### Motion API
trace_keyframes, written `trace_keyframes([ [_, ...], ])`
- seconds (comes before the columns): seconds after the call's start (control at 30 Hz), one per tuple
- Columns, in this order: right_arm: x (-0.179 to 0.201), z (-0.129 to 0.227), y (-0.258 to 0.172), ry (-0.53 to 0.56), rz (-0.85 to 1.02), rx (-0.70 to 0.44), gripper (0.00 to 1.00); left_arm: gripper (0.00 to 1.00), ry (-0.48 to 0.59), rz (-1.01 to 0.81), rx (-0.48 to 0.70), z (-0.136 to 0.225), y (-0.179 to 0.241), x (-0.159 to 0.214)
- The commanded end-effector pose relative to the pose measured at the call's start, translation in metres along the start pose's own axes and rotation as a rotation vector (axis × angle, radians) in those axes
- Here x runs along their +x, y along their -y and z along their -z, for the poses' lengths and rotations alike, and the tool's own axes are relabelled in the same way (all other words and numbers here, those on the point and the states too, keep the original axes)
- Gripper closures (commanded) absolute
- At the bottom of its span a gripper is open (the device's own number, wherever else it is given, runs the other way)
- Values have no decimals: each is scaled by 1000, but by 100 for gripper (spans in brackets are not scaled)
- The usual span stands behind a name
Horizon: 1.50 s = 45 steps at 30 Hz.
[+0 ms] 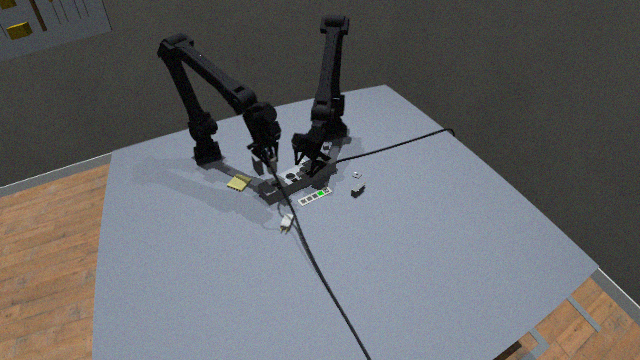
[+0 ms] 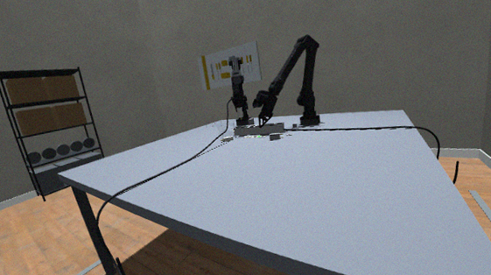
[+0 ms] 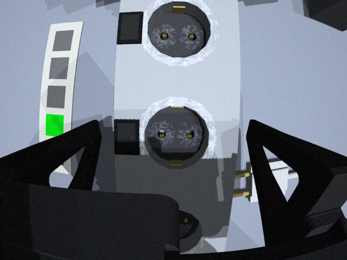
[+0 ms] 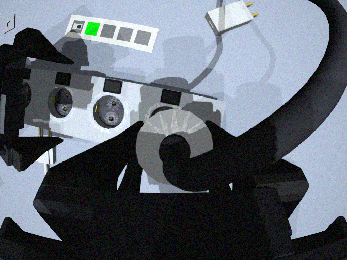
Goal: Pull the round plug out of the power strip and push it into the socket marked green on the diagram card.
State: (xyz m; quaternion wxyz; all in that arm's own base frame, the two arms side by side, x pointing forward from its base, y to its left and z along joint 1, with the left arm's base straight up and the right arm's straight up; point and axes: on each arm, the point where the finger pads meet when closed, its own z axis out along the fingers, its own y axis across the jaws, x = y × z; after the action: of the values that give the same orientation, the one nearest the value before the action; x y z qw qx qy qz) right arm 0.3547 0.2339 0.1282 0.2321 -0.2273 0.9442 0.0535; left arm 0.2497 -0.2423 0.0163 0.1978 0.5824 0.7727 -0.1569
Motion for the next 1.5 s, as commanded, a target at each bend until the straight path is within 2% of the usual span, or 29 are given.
trace_keyframes([
  [0.0, -35, 17, -3, 67, 0, -8, 67, 0, 75, -40, -58, 48, -25, -44],
  [0.07, -35, 17, -3, 67, 0, -8, 67, 0, 82, -44, -64, 65, -26, -48],
  [0.13, -35, 17, -3, 67, 0, -8, 67, 0, 60, -22, -46, 64, -16, -33],
  [0.27, -35, 17, -3, 67, 0, -8, 67, 0, 95, 37, -64, 89, -15, -57],
  [0.43, -35, 17, -3, 67, 0, -8, 67, 0, 152, 100, -95, 143, 0, -90],
  [0.5, -35, 17, -3, 67, 0, -8, 67, 0, 152, 100, -95, 143, 0, -90],
  [0.63, -35, 17, -3, 67, 0, -8, 67, 0, 202, 154, -124, 191, 10, -115],
  [1.0, -35, 17, -3, 67, 0, -8, 67, 0, 300, 263, -188, 293, 33, -170],
  [1.07, -35, 17, -3, 67, 0, -8, 67, 0, 300, 263, -188, 293, 33, -170],
  [1.17, -35, 17, -3, 67, 0, -8, 67, 0, 346, 297, -223, 340, 41, -197],
  [1.33, -41, 18, -7, 72, -9, -13, 67, 0, 377, 319, -256, 377, 47, -220],
  [1.47, -48, 17, -34, 70, -60, -24, 67, 0, 384, 317, -267, 386, 48, -224],
])
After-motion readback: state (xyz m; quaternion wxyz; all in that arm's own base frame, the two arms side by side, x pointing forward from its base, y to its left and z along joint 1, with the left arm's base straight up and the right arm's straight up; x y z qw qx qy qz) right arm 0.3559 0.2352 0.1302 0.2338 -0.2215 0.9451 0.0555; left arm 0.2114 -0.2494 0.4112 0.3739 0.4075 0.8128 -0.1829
